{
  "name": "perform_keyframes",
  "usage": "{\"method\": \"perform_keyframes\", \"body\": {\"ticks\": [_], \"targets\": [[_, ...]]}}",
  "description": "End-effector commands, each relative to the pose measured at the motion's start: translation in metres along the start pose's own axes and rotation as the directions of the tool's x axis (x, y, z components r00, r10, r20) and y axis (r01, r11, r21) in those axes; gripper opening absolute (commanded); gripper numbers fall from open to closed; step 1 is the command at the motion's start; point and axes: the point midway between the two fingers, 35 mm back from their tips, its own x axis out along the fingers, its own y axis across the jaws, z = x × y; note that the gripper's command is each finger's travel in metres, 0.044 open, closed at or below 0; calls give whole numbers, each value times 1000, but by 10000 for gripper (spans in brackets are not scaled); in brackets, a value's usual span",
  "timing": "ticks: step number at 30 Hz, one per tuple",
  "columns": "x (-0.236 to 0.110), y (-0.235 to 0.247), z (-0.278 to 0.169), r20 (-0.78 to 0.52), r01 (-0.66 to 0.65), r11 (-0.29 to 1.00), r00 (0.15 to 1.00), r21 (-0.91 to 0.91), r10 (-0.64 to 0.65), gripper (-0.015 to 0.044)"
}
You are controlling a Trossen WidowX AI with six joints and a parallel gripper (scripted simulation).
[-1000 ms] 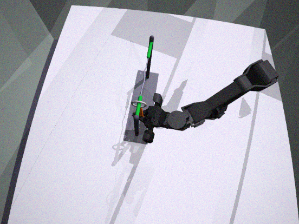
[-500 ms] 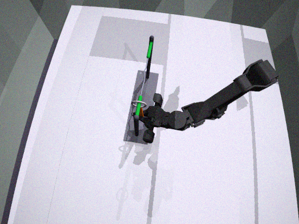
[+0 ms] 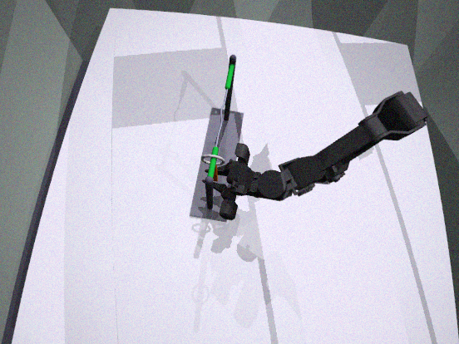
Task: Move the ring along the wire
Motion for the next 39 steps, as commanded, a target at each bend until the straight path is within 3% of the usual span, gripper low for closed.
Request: {"method": "perform_keyframes", "body": {"ticks": [1, 16, 37, 39], "targets": [[-5, 0, 0, 0, 2, 1000, 1000, 2, -2, 160], [-48, 0, -1, -2, 6, 1000, 1000, 7, -6, 160], [-50, 0, -1, -2, 6, 1000, 1000, 7, -6, 160], [-56, 1, -1, -5, 1, 1000, 1000, 4, -1, 212]]}}
